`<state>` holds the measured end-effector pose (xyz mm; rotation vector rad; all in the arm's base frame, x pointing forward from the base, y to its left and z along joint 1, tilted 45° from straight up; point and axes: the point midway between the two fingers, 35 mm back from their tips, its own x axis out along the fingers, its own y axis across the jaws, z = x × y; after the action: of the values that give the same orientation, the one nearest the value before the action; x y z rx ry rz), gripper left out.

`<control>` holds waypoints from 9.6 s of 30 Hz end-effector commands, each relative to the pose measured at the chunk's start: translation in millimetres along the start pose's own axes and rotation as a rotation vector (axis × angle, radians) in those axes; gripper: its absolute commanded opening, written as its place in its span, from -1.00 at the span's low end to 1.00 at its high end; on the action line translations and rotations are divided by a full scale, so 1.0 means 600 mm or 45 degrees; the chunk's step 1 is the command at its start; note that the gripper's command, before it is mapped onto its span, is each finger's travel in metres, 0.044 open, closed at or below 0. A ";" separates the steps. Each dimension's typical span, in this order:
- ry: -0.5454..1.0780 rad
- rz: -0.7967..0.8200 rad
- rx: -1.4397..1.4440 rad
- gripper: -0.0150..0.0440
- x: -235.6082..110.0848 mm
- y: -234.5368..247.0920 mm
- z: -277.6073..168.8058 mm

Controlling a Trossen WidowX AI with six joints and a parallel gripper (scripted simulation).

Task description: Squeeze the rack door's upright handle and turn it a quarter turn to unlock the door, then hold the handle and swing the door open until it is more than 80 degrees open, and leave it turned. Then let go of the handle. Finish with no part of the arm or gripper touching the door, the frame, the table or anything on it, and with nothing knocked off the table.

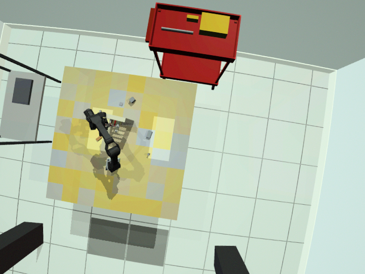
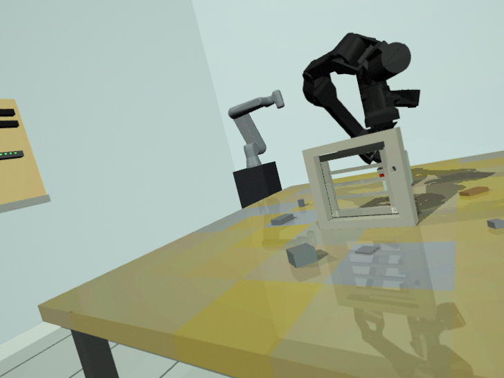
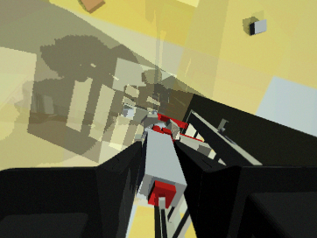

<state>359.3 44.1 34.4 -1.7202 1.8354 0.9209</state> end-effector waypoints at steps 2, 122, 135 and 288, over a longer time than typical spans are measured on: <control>0.013 0.001 -0.021 0.26 0.001 0.000 -0.003; -0.005 -0.024 4.646 -0.32 0.001 0.000 -0.003; -0.003 -0.023 4.549 -0.45 0.001 0.005 -0.004; -0.161 -0.124 2.127 0.47 -0.081 0.226 -0.243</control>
<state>247.3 -34.7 184.7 -0.5817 1.4846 -0.5727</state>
